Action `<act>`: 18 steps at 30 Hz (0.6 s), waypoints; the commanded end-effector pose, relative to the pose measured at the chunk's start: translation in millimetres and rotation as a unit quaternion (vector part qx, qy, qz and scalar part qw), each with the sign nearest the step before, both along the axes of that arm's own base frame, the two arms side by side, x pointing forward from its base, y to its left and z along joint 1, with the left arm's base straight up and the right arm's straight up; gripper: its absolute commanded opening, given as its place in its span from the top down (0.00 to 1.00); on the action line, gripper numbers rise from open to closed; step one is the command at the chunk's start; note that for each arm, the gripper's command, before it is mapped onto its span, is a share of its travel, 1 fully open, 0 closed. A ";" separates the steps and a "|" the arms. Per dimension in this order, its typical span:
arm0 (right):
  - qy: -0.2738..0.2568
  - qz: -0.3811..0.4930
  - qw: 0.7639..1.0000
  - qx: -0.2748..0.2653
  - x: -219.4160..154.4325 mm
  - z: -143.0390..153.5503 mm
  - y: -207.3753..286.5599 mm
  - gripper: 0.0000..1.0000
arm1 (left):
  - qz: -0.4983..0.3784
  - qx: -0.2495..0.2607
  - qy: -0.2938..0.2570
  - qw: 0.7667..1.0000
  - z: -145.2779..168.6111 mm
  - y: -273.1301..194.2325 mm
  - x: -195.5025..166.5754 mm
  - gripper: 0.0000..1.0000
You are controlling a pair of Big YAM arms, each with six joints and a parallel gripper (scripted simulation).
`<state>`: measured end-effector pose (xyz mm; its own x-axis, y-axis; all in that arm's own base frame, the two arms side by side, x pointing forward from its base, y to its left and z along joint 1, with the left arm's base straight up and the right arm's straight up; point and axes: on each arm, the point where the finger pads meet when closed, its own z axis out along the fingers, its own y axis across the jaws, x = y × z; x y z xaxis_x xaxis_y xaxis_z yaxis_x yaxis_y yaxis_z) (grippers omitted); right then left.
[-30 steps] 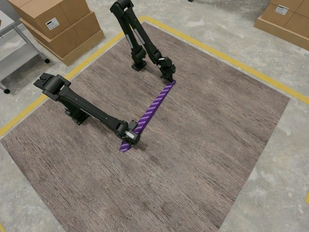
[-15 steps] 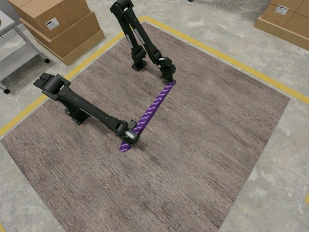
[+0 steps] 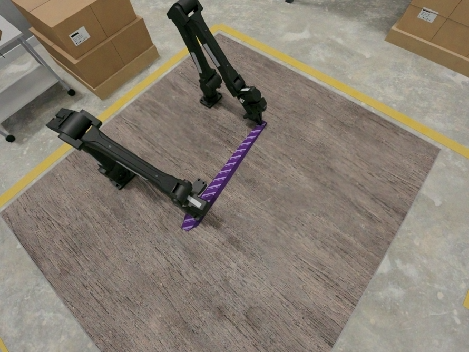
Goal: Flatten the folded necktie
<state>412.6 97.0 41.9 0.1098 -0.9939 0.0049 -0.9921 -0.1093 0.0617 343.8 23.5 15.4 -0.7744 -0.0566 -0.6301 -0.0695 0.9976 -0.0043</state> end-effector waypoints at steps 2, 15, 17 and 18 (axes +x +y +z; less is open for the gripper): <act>-0.030 -0.002 1.000 0.006 23.5 24.7 -1.8 0.00 | -0.001 0.003 -0.008 1.000 3.1 -0.1 7.0 0.96; -0.030 -0.002 1.000 0.006 23.5 37.5 -1.8 0.00 | -0.001 0.003 -0.008 1.000 3.1 -0.1 7.0 0.96; -0.030 -0.002 1.000 0.006 23.5 40.6 -1.8 0.00 | -0.001 0.003 -0.008 1.000 3.1 -0.1 7.0 0.96; -0.030 -0.002 1.000 0.006 23.5 42.2 -1.8 0.00 | -0.001 0.003 -0.008 1.000 3.1 -0.1 7.0 0.96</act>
